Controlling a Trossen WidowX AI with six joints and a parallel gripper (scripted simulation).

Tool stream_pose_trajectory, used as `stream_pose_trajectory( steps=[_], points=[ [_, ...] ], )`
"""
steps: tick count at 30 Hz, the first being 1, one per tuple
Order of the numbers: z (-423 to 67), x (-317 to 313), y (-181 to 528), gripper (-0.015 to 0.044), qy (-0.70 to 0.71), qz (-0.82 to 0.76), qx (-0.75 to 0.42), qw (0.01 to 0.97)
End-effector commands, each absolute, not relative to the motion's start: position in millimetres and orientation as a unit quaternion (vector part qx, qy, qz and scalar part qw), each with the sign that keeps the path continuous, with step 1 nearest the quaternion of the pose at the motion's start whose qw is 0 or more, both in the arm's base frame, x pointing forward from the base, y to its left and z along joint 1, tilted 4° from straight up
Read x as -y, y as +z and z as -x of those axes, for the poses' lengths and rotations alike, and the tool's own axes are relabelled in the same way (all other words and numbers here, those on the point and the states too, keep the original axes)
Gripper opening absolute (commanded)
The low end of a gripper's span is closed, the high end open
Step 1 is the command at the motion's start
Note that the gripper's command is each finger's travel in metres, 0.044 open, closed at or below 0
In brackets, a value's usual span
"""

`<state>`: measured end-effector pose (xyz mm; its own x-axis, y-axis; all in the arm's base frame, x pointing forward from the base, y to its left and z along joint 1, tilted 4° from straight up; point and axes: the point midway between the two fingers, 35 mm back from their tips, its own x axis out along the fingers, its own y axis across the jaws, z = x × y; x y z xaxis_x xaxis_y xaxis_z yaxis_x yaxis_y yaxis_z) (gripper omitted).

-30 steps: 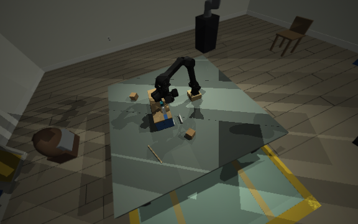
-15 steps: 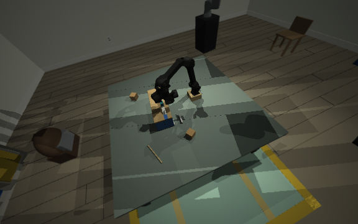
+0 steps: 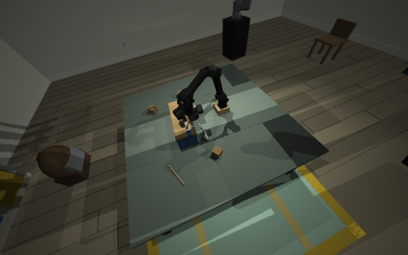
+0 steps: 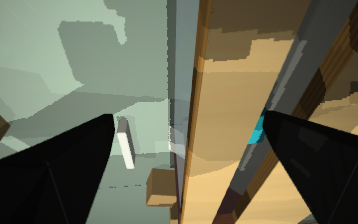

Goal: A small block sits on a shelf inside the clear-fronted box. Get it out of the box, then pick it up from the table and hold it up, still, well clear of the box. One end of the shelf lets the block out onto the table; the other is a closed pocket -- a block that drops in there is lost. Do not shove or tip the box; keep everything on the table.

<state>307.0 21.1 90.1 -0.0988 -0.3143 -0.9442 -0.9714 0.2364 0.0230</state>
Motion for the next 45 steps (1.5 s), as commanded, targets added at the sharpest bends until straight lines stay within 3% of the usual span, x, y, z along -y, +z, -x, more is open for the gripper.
stream_pose_trajectory(
  steps=[1, 27, 45],
  points=[
    [-307, -21, 81, 0.0400, 0.370, 0.498, -0.645, 0.447],
    [-304, -20, 53, 0.0400, 0.365, 0.498, -0.645, 0.450],
    [-294, 25, 52, 0.0400, 0.364, 0.499, -0.646, 0.448]
  ],
)
